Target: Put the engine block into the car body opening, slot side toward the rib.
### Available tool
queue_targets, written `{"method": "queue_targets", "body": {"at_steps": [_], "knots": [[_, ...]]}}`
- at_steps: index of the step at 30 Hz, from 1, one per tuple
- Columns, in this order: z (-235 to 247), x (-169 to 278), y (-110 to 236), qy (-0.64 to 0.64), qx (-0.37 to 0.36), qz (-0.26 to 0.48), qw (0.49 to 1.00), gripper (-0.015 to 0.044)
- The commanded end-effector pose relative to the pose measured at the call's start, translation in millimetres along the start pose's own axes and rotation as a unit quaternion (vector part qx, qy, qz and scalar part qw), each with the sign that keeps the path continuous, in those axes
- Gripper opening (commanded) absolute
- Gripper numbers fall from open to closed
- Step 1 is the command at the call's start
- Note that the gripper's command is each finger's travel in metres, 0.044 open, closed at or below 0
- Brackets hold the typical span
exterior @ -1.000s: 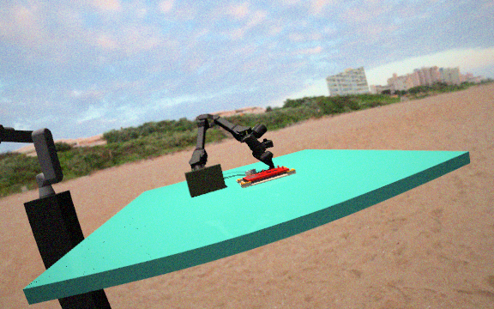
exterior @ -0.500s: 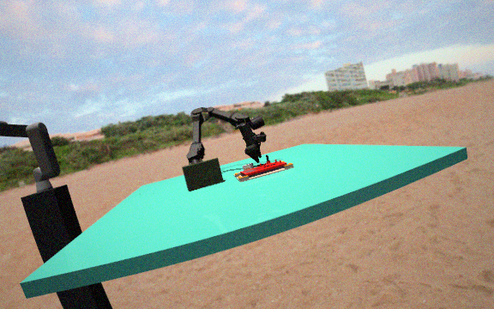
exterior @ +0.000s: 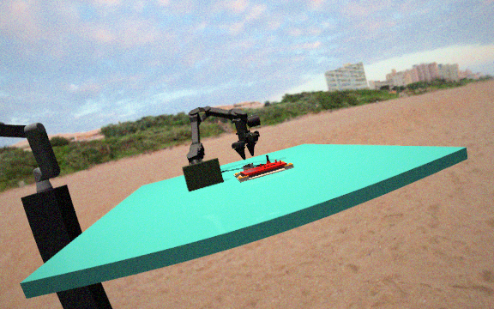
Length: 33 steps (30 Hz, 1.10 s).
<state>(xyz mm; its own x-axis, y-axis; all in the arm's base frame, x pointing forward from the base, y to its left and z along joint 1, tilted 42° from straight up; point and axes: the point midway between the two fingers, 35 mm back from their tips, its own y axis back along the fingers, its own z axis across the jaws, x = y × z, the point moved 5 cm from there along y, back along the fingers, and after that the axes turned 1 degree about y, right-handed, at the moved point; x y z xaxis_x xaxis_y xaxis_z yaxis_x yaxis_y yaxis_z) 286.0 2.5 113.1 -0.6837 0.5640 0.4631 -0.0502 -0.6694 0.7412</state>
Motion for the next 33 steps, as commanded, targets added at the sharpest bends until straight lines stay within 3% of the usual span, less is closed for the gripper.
{"method": "queue_targets", "body": {"at_steps": [1,33], "knots": [[-2,3,3,-0.011,0.007,0.002,1.0,0.044],[-17,6,-40,-0.011,0.007,0.003,1.0,0.044]]}}
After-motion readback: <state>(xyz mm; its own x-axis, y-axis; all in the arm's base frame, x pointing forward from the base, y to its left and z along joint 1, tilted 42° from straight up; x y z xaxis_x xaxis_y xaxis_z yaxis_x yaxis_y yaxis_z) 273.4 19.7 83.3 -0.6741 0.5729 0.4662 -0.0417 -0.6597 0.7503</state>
